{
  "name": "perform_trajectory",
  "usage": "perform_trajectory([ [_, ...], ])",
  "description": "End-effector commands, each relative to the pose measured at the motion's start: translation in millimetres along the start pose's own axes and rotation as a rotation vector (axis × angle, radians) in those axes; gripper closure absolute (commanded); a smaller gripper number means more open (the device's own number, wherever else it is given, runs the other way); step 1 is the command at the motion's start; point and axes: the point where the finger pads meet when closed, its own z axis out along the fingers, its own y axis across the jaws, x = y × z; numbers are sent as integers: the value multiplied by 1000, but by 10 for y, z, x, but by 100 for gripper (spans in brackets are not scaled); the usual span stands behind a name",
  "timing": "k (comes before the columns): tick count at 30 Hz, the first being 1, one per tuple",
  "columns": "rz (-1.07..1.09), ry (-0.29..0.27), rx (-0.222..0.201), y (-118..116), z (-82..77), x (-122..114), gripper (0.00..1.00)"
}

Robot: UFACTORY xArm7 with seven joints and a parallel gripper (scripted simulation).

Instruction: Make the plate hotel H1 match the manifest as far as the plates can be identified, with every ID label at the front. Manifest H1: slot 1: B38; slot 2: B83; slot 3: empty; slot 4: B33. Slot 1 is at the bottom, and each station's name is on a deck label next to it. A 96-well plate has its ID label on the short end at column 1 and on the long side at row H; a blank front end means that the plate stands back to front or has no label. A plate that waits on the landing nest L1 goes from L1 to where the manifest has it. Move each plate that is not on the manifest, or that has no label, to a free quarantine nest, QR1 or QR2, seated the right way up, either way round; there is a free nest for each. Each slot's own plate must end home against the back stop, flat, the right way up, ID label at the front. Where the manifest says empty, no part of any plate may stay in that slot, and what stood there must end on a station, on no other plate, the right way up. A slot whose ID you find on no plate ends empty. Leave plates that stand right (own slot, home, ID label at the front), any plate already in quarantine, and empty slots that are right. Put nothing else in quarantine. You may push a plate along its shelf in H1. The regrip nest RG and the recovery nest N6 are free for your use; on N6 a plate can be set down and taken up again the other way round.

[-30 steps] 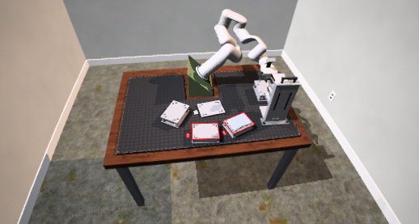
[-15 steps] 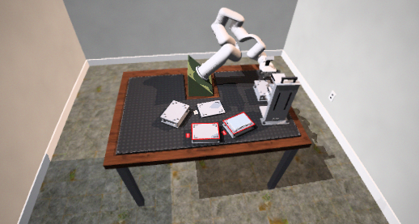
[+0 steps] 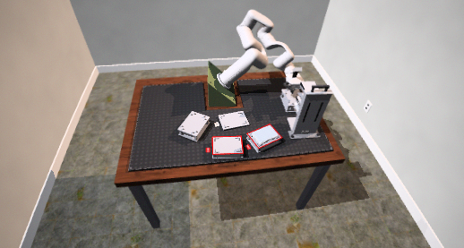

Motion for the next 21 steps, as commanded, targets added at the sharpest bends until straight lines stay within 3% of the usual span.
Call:
perform_trajectory([
  [1, 2, 1, -1, -4, 2, -75, 0],
  [6, 2, 1, -1, -4, 3, -127, 0],
  [21, 2, 1, -1, -3, 302, -126, 0],
])
